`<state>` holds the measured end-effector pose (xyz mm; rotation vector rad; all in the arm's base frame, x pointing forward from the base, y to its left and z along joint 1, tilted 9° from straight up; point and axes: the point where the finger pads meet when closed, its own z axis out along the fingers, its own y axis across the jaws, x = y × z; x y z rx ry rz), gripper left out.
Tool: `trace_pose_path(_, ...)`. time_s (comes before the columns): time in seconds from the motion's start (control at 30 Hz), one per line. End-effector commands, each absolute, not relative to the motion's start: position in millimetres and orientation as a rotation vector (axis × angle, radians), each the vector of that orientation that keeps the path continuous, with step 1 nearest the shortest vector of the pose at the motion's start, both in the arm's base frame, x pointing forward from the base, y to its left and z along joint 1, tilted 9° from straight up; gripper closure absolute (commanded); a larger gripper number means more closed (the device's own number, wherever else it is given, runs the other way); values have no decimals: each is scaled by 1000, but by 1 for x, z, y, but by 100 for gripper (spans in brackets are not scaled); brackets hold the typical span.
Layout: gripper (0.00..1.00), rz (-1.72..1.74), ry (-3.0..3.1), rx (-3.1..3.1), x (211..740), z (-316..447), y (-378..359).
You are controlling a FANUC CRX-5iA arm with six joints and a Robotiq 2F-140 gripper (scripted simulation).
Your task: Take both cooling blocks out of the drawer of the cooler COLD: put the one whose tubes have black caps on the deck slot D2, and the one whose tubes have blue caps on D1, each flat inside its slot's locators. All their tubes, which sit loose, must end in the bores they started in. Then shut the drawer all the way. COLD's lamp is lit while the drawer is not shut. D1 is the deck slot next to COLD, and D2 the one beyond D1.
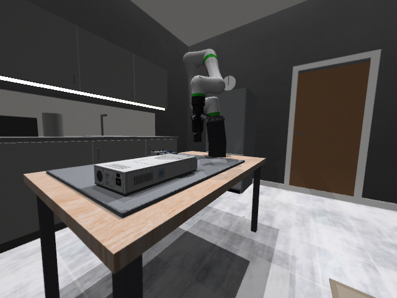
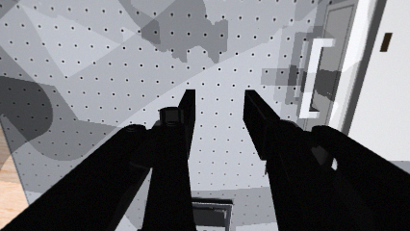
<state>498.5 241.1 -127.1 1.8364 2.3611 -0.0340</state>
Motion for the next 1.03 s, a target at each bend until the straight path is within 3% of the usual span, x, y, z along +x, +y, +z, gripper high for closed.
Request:
trace_pose_path(0.0, 65, -31, 2360, 1835, 491, -123, 240)
trace_pose_path(1.0, 65, -31, 2360, 1835, 473, -117, 237)
